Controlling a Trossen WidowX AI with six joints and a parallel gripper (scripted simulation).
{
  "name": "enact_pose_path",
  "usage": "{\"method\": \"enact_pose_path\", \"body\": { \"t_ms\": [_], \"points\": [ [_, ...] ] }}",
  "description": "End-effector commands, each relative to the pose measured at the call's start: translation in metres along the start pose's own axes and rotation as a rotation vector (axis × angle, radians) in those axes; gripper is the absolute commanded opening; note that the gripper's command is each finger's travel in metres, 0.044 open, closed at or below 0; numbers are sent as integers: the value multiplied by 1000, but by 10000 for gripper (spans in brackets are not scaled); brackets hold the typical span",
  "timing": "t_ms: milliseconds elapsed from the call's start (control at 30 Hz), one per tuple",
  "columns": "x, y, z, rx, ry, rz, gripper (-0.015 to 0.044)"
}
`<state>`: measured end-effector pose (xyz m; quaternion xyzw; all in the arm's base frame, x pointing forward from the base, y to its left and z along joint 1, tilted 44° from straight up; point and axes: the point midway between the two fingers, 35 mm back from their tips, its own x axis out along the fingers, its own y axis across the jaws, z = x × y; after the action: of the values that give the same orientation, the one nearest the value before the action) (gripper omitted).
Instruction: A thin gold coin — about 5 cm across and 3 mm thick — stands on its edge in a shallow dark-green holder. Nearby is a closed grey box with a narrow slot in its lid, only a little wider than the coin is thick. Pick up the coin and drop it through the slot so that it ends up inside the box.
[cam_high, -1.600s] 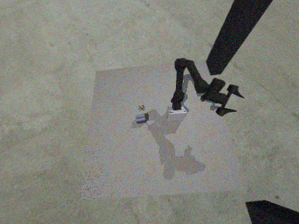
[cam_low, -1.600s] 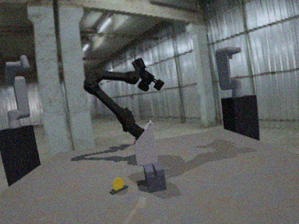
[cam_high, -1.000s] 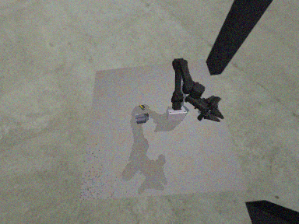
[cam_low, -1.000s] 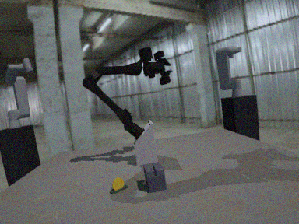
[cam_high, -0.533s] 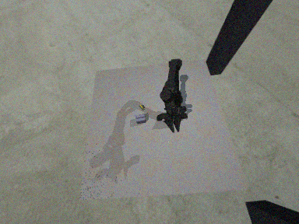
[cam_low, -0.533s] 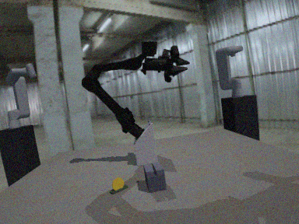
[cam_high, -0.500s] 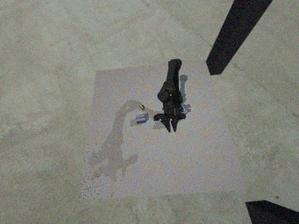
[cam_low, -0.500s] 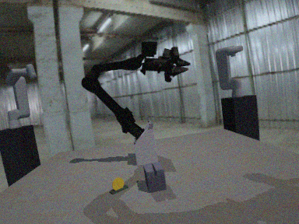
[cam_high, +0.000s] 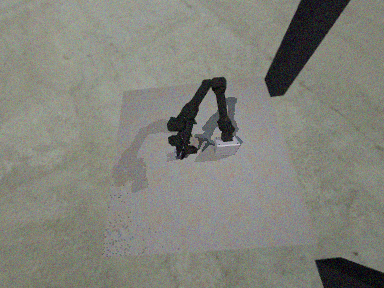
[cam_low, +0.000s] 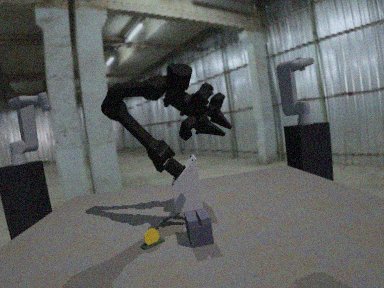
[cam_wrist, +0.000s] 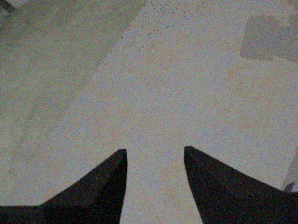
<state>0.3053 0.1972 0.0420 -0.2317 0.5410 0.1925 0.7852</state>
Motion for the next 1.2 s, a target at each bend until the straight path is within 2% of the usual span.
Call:
{"method": "enact_pose_path", "body": {
  "t_ms": [0, 300, 467, 667, 800, 1167],
  "points": [
    [3, -57, -13, 297, 81, -154, 161],
    [-19, -192, -86, 1047, 216, -650, 161],
    [-45, -242, -132, 1345, 223, -924, 161],
    [-45, -244, -135, 1355, 222, -934, 161],
    [-27, -255, -159, 1354, 222, -936, 161],
    [-16, -263, -171, 1354, 222, -937, 161]
  ]
}}
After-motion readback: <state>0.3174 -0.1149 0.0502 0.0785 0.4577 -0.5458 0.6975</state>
